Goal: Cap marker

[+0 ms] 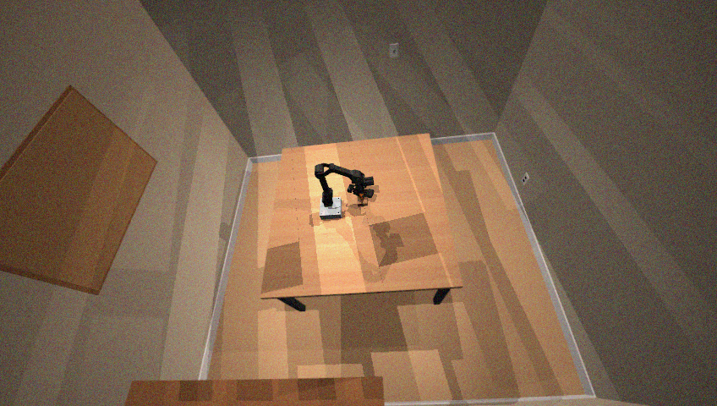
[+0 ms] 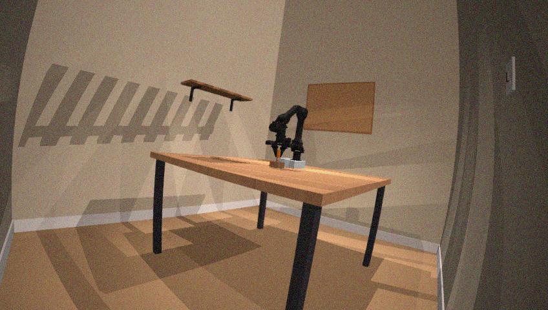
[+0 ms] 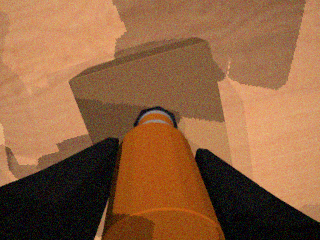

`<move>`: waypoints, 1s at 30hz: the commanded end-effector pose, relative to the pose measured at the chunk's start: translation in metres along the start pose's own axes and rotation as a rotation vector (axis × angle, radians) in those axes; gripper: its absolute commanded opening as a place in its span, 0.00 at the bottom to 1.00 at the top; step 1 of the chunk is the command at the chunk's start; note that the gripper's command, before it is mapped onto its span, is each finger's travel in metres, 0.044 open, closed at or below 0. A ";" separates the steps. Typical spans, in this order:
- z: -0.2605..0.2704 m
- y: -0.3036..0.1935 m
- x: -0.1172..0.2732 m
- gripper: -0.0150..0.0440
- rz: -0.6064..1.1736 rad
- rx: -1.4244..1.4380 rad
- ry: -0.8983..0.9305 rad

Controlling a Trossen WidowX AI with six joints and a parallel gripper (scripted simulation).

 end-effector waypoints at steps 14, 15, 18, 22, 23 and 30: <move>0.001 0.000 -0.010 0.25 0.006 -0.003 0.005; 0.001 0.000 -0.010 0.25 0.006 -0.003 0.005; 0.001 0.000 -0.010 0.25 0.006 -0.003 0.005; 0.001 0.000 -0.010 0.25 0.006 -0.003 0.005; 0.001 0.000 -0.010 0.25 0.006 -0.003 0.005; 0.001 0.001 -0.009 0.57 0.003 0.000 0.006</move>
Point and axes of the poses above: the point midway between the two fingers, 35 mm back from their tips, its own x axis back along the fingers, its own z axis across the jaws, y = z × x, the point moved 1 cm from there along x, back along the fingers, and after that the axes turned 6 degrees about -x, right-handed, at the moved point
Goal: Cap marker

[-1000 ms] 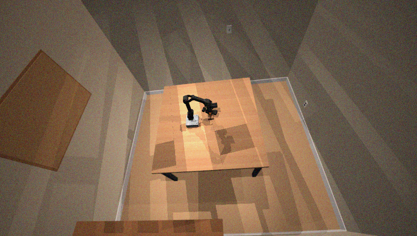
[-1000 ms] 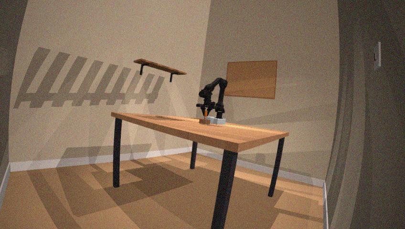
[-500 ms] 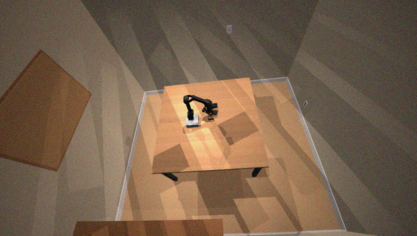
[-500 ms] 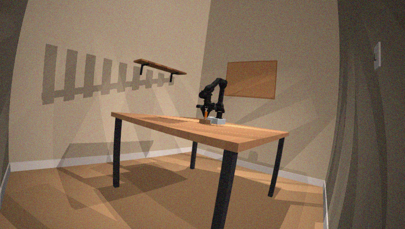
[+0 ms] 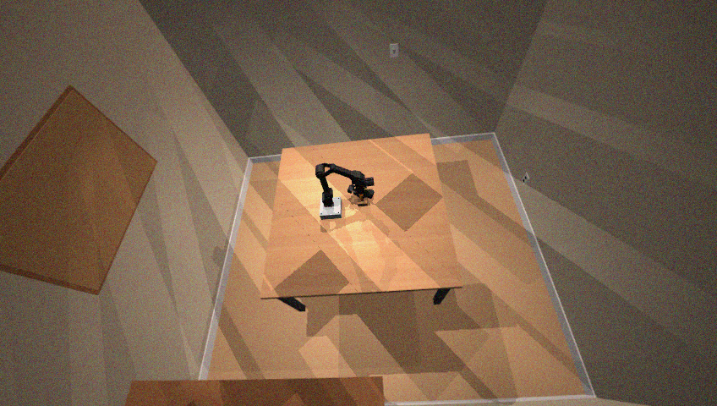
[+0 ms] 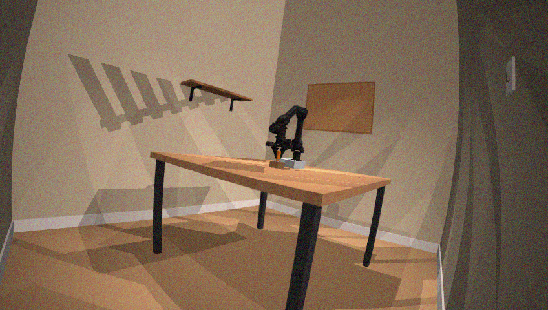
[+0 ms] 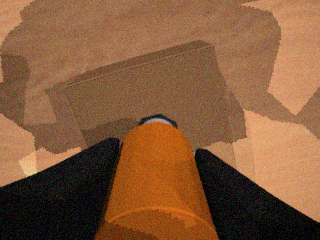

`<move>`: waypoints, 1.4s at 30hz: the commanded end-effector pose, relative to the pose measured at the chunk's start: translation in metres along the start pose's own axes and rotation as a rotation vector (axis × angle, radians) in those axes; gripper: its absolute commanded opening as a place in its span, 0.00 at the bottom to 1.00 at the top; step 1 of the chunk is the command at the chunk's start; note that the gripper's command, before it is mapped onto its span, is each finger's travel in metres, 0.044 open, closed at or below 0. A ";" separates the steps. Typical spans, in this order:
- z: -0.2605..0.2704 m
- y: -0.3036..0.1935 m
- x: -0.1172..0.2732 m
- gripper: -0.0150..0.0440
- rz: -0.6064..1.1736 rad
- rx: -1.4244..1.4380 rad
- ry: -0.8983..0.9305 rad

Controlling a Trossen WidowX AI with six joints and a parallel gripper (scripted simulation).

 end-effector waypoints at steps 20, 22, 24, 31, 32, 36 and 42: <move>0.000 0.000 0.075 1.00 0.000 0.000 0.000; 0.000 0.000 0.075 0.91 0.000 -0.064 0.000; 0.000 0.000 0.076 0.82 0.001 -0.241 0.000; 0.000 -0.002 0.078 0.51 0.002 -0.928 -0.002; 0.000 -0.003 0.078 0.47 0.002 -1.026 -0.002; 0.000 -0.003 0.078 0.29 0.002 -1.169 -0.003; 0.000 -0.003 0.078 0.25 0.002 -1.169 -0.003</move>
Point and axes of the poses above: the point midway between the two fingers, 35 mm back from their tips, its own x axis back along the fingers, its own z axis across the jaws, y = z × x, the point moved 1 cm from there along x, back along the fingers, and after that the axes turned 6 degrees about -x, right-handed, at the moved point
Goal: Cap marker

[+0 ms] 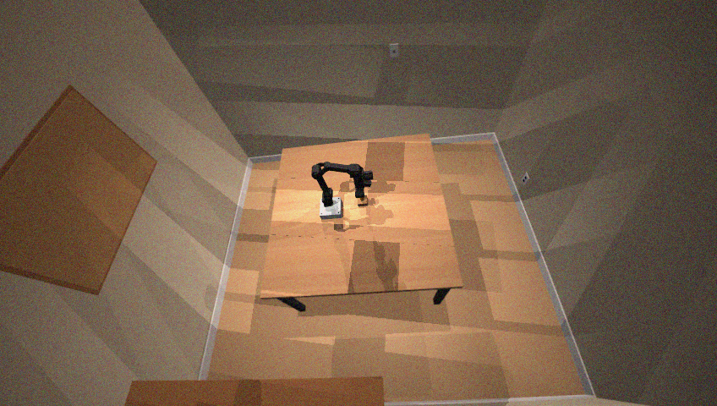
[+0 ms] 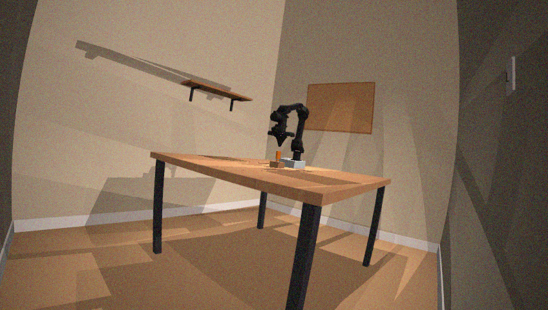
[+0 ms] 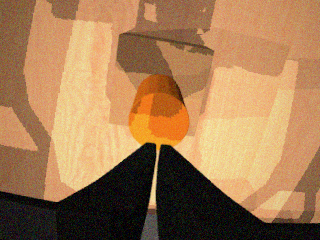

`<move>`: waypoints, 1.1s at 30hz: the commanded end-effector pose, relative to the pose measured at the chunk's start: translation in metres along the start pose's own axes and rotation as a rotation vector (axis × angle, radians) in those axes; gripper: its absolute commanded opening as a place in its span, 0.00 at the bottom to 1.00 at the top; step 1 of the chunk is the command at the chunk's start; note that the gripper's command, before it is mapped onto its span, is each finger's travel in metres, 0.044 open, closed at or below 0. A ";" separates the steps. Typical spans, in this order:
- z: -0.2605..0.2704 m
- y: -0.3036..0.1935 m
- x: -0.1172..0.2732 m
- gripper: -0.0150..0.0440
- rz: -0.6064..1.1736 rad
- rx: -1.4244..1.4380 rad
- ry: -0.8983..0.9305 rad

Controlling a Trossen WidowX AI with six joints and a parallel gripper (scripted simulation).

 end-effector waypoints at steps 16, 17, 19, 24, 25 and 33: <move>0.000 0.001 -0.015 0.25 -0.001 -0.031 -0.002; 0.000 0.001 -0.016 0.25 -0.001 -0.031 -0.002; 0.000 0.001 -0.019 0.25 -0.001 -0.031 -0.002; 0.000 0.001 -0.026 0.25 -0.001 -0.031 -0.002; 0.000 0.001 -0.028 0.25 -0.001 -0.031 -0.002; 0.000 0.001 -0.039 0.25 -0.001 -0.031 -0.002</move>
Point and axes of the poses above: the point midway between the two fingers, 35 mm back from their tips, its own x axis back along the fingers, its own z axis across the jaws, y = z × x, the point moved 1 cm from there along x, back along the fingers, and after that the axes turned 6 degrees about -x, right-handed, at the moved point
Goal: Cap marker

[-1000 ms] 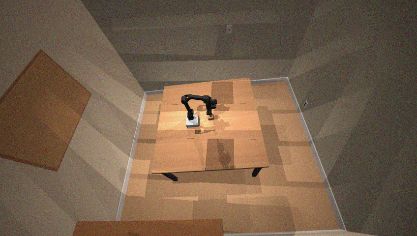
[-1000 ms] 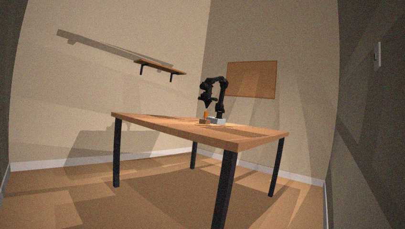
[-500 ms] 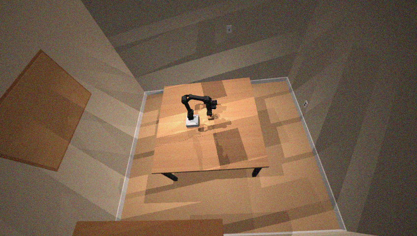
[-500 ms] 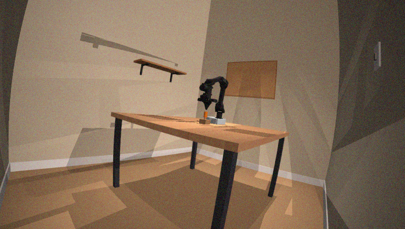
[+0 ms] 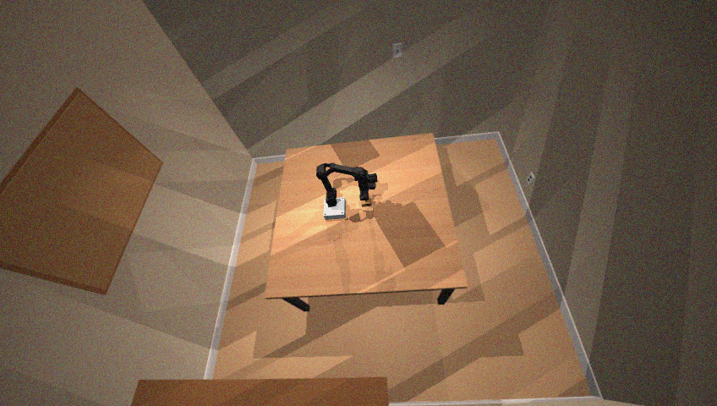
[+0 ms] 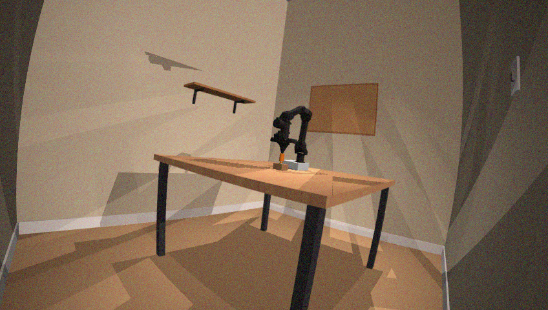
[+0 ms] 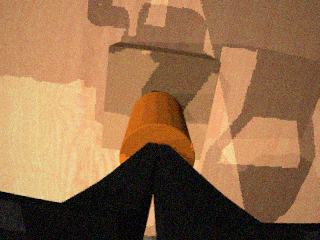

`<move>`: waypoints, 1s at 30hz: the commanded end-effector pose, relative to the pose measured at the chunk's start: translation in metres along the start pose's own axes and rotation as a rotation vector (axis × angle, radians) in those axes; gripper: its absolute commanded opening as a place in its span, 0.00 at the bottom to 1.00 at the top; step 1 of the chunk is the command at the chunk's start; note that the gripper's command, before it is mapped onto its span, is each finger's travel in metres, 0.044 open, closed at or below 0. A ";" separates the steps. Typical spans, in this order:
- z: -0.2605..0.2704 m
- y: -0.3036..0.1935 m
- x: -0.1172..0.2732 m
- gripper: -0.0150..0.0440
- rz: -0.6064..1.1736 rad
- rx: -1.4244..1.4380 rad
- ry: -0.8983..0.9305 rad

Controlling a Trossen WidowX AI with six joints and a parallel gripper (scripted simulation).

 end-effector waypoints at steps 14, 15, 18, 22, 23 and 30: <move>0.001 0.005 0.041 0.25 -0.005 0.000 0.000; 0.001 0.005 0.054 0.25 -0.005 0.000 0.000; 0.000 0.002 0.084 0.25 -0.004 0.000 0.000; 0.000 0.002 0.086 0.30 -0.004 0.000 0.000; 0.000 0.002 0.086 0.34 -0.004 0.000 0.000; 0.000 0.002 0.086 0.65 -0.004 0.000 0.000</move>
Point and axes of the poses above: the point midway between the two fingers, 35 mm back from their tips, its own x axis back along the fingers, its own z axis across the jaws, y = z × x, the point moved 1 cm from there along x, back along the fingers, and after that the axes turned 6 degrees about -x, right-handed, at the moved point
